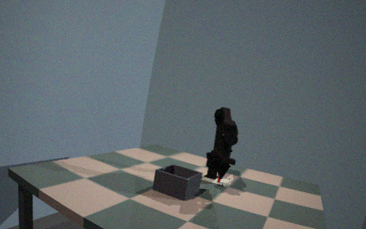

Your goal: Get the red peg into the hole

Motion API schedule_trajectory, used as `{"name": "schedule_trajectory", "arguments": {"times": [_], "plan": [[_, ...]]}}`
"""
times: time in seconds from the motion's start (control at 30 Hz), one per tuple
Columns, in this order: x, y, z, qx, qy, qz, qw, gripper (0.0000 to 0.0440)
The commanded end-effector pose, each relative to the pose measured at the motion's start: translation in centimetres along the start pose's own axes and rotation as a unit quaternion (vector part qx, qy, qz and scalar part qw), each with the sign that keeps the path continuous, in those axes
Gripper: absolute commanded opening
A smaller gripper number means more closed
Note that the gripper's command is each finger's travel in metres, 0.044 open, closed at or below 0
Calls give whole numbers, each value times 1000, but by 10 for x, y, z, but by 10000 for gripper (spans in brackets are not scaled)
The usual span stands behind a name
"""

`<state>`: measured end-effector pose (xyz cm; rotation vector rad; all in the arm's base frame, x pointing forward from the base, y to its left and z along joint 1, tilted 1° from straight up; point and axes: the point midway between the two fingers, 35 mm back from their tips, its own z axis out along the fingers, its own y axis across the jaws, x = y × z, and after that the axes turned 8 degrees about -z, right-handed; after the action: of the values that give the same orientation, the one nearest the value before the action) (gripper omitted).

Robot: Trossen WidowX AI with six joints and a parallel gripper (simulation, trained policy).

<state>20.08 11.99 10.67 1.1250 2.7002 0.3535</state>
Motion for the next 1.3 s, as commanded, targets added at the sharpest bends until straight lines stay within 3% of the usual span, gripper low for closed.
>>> {"name": "schedule_trajectory", "arguments": {"times": [0.0, 0.5, 1.27], "plan": [[-15, 8, -16, -10, -23, -10, 1000, 0], [-87, 18, -40, -16, -95, 13, 995, 0], [-166, 5, -21, 3, -135, 69, 988, 4]]}}
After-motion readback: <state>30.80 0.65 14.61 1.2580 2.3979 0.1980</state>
